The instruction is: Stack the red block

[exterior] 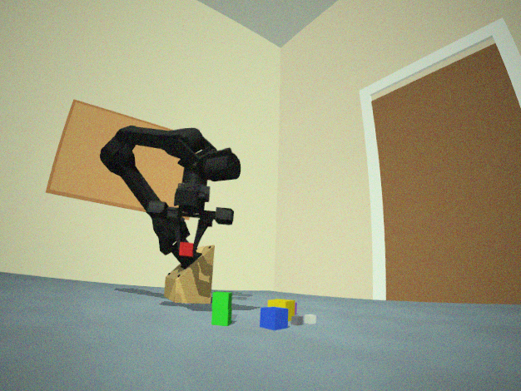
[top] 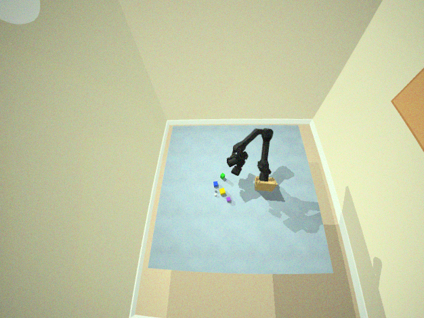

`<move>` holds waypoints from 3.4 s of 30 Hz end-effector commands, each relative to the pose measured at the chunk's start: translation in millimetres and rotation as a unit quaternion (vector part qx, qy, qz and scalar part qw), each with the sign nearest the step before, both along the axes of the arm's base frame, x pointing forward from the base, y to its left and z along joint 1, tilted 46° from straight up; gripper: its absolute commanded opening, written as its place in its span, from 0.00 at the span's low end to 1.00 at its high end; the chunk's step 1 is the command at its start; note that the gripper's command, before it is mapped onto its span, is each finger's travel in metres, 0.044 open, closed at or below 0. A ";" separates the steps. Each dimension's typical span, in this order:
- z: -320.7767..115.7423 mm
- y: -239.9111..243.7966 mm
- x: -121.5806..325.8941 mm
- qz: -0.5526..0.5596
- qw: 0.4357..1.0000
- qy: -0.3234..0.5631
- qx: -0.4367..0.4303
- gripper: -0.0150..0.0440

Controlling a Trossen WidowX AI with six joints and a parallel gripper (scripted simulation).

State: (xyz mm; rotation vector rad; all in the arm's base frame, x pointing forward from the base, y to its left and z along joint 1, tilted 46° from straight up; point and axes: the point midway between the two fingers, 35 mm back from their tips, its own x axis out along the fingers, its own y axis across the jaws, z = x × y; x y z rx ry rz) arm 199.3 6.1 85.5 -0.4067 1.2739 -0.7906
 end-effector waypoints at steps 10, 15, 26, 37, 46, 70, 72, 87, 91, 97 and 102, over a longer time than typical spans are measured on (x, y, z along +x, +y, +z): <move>-2.9 20.1 53.9 0.000 1.000 -0.004 0.005 0.25; -6.9 26.2 75.3 0.000 1.000 -0.005 0.006 0.25; -18.5 35.6 121.2 -0.001 1.000 -0.006 0.005 0.25; -41.5 14.6 130.1 -0.001 1.000 -0.006 0.004 0.25; -58.7 -2.9 132.1 -0.001 1.000 -0.007 0.004 0.25; -64.8 -9.4 132.5 -0.001 1.000 -0.007 0.004 0.25; -64.8 -9.4 132.5 -0.001 1.000 -0.007 0.004 0.25; -65.2 -8.7 132.1 -0.004 1.000 -0.007 0.006 0.83; -65.2 -8.7 132.1 -0.004 1.000 -0.007 0.006 1.00; -65.2 -8.7 132.1 -0.004 1.000 -0.007 0.006 1.00; -65.2 -8.7 132.1 -0.004 1.000 -0.007 0.006 1.00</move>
